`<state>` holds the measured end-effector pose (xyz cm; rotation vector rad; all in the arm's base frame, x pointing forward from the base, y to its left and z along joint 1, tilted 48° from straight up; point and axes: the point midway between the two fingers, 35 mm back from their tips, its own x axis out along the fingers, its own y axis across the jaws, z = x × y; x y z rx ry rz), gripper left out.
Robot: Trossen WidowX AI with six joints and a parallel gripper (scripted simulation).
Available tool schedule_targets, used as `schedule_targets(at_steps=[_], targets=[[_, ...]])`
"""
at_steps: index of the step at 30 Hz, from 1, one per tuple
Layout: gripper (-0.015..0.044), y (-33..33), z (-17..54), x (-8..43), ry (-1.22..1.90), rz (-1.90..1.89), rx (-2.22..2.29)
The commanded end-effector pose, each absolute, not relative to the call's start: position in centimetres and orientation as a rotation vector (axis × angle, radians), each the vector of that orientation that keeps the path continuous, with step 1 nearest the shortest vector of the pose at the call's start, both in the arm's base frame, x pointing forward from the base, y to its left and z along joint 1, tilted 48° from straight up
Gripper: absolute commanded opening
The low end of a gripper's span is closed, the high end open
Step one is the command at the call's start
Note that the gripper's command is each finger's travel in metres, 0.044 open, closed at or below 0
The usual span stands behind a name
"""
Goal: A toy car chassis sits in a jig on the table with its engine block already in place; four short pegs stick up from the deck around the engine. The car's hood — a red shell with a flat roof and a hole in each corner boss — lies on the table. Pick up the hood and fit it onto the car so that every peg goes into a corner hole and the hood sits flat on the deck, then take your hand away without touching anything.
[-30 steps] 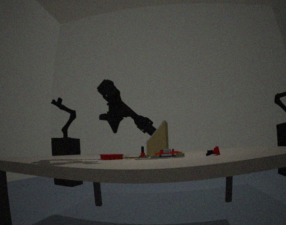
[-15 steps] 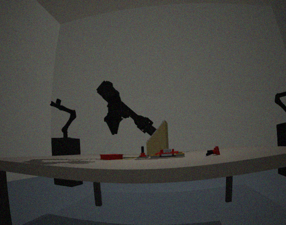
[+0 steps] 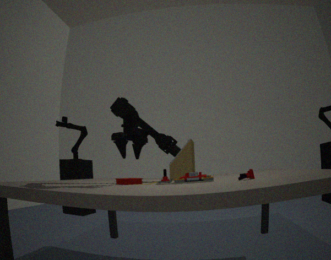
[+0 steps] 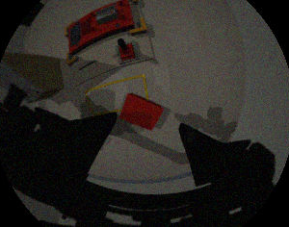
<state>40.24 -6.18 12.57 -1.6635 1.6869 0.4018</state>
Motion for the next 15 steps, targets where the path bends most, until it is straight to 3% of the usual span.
schedule_targets(at_steps=[1,15], targets=[[0.044,-6.8,12.5,39.9,1.674,0.215,-1.509],[0.044,-8.3,12.2,39.2,1.477,-0.454,-0.857]])
